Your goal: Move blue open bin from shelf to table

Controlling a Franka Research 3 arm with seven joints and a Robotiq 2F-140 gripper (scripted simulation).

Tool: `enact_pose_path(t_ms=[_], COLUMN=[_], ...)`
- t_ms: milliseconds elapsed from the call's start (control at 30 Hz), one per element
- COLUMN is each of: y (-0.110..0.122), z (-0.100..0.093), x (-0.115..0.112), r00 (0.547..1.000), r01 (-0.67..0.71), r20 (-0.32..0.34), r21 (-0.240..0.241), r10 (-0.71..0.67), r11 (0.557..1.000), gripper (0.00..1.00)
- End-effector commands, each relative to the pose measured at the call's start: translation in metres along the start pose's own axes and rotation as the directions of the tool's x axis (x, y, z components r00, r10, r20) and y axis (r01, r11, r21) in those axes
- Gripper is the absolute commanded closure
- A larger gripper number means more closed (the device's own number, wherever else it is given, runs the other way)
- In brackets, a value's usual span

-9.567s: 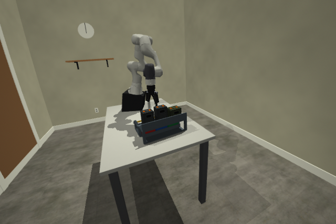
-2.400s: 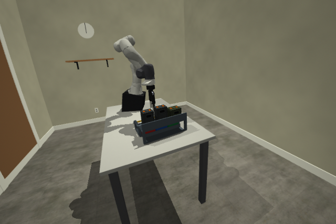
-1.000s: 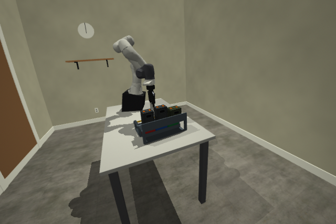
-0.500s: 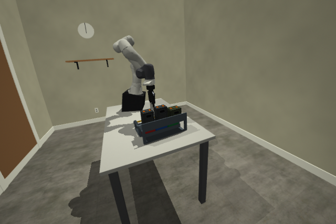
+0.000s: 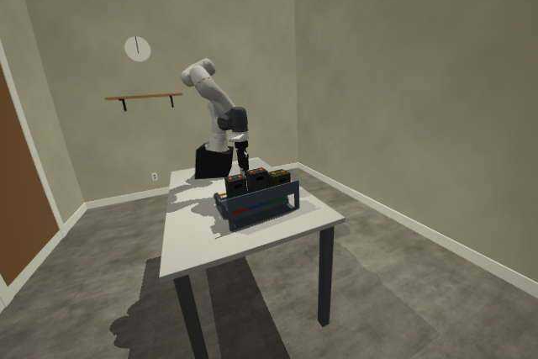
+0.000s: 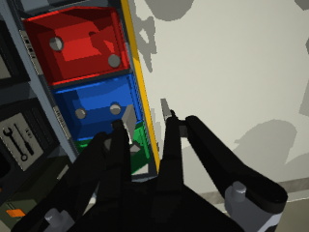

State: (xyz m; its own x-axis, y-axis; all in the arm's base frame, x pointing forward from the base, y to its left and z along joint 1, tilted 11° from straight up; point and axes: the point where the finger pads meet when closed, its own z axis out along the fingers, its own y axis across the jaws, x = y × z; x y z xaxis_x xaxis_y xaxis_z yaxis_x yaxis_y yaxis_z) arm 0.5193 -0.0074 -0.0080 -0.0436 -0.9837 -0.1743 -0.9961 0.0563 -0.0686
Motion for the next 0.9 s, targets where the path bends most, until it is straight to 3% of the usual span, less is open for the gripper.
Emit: enact_pose_path(t_ms=[0,300,467,867], y=[-0.006,-0.006,-0.008,-0.008], z=[0.005,0.005,0.05,0.05], x=[0.0,0.0,0.0,0.0], r00=[1.0,1.0,1.0,1.0], r01=[-0.008,-0.008,-0.008,-0.008], r20=[0.0,0.0,0.0,0.0], r21=[0.015,0.015,0.015,0.015], r10=[0.008,0.008,0.008,0.008], r11=[1.0,1.0,1.0,1.0], gripper=[0.72,0.72,0.72,0.72])
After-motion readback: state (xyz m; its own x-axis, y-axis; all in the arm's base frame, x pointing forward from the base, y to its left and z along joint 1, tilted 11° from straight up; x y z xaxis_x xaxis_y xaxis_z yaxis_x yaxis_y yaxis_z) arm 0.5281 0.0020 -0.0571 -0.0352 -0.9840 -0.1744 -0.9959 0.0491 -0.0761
